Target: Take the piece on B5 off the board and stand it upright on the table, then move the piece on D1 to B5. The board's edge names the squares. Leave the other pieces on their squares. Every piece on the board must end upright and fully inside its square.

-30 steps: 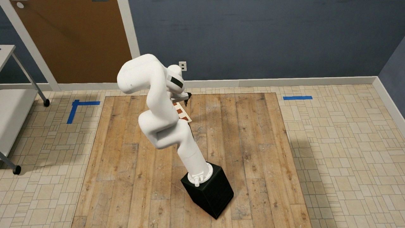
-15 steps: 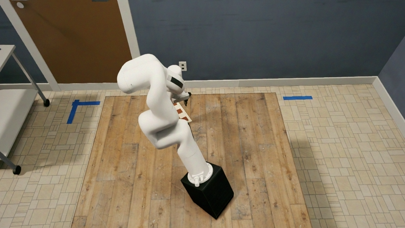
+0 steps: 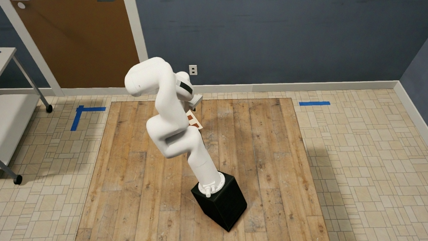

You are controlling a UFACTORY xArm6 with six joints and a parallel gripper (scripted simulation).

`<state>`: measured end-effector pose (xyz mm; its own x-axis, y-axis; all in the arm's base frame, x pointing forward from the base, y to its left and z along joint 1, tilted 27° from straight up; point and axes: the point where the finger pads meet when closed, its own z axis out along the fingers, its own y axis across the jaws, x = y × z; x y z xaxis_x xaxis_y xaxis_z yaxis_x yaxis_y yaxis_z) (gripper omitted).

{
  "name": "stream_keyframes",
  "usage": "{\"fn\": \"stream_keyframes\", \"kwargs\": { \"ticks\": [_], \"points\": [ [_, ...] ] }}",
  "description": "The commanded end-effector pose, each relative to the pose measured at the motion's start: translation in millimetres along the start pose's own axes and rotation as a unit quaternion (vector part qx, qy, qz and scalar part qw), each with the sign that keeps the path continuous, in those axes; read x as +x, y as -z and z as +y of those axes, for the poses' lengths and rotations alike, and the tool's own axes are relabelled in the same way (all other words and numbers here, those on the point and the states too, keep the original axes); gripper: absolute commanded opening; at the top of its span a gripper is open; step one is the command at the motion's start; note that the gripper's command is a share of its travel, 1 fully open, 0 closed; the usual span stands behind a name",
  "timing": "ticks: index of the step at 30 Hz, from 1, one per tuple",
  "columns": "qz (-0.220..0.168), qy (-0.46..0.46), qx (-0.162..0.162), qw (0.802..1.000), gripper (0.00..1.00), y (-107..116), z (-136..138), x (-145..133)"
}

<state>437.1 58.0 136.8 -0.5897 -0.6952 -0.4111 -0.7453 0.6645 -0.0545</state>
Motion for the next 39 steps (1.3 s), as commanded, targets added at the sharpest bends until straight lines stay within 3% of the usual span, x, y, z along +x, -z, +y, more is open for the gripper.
{"fn": "stream_keyframes", "kwargs": {
  "ticks": [1, 6, 12, 14, 15, 17, 18, 39],
  "points": [
    [-0.016, 0.139, 0.000, 0.990, 1.00, -9.7, -1.7, -1.4],
    [-0.009, 0.247, 0.004, 0.969, 1.00, -17.9, -1.6, -0.9],
    [-0.010, 0.374, 0.005, 0.928, 1.00, -22.0, -1.5, -0.5],
    [-0.010, 0.374, 0.005, 0.928, 1.00, -22.0, -1.5, -0.5],
    [-0.019, 0.430, 0.005, 0.903, 1.00, -22.1, -1.5, -0.5],
    [-0.025, 0.449, 0.005, 0.893, 1.00, -22.2, -1.5, -0.5],
    [-0.025, 0.449, 0.005, 0.893, 0.35, -22.2, -1.5, -0.5],
    [-0.025, 0.449, 0.005, 0.893, 0.35, -22.2, -1.5, -0.5]
  ]
}}
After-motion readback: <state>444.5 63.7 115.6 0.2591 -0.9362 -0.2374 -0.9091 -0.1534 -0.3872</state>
